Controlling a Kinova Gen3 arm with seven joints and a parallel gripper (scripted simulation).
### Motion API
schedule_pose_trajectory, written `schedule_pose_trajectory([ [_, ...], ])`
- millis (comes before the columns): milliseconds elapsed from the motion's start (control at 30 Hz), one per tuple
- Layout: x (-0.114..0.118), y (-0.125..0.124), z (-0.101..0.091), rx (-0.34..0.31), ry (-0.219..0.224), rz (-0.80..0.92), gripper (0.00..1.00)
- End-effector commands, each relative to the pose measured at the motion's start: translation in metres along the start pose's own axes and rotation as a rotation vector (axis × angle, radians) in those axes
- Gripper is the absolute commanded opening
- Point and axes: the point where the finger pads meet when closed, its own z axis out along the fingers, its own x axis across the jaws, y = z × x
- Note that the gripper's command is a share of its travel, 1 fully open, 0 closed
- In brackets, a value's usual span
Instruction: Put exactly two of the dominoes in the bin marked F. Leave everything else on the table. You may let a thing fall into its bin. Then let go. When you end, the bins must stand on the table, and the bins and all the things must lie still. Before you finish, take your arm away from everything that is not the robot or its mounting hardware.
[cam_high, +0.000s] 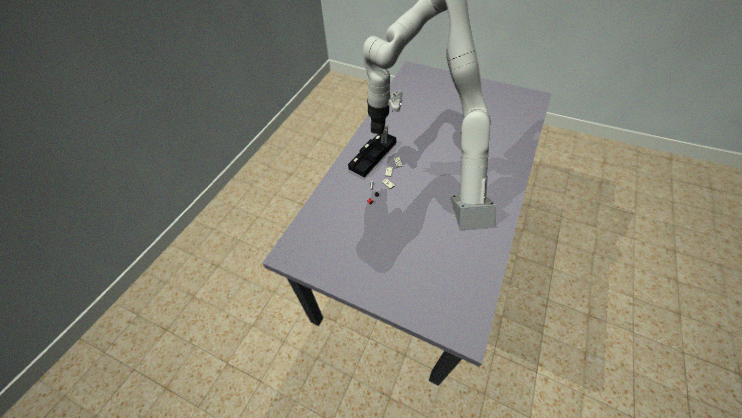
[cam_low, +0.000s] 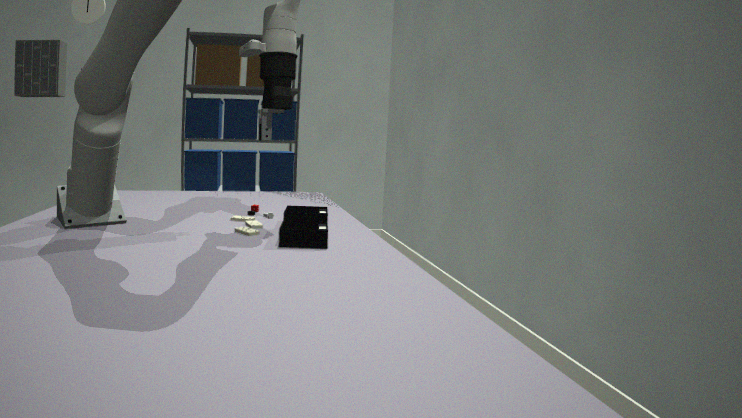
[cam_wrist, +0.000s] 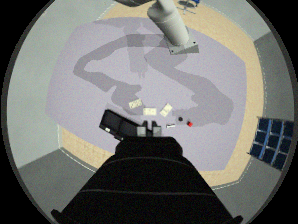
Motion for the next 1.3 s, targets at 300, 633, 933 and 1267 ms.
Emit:
schedule_pose_trajectory([
  [300,-0.077,0.010,0.048,0.007,0.006,-0.430,0.31],
  [633,-0.132,0.021,0.084,-0.012,-0.016,-0.652,0.31],
  [933,-0.164,0.028,0.105,-0.015,-0.033,-0.998,0.31],
  [1267,-0.164,0.028,0.105,-0.002,-0.028,-1.401,0.31],
])
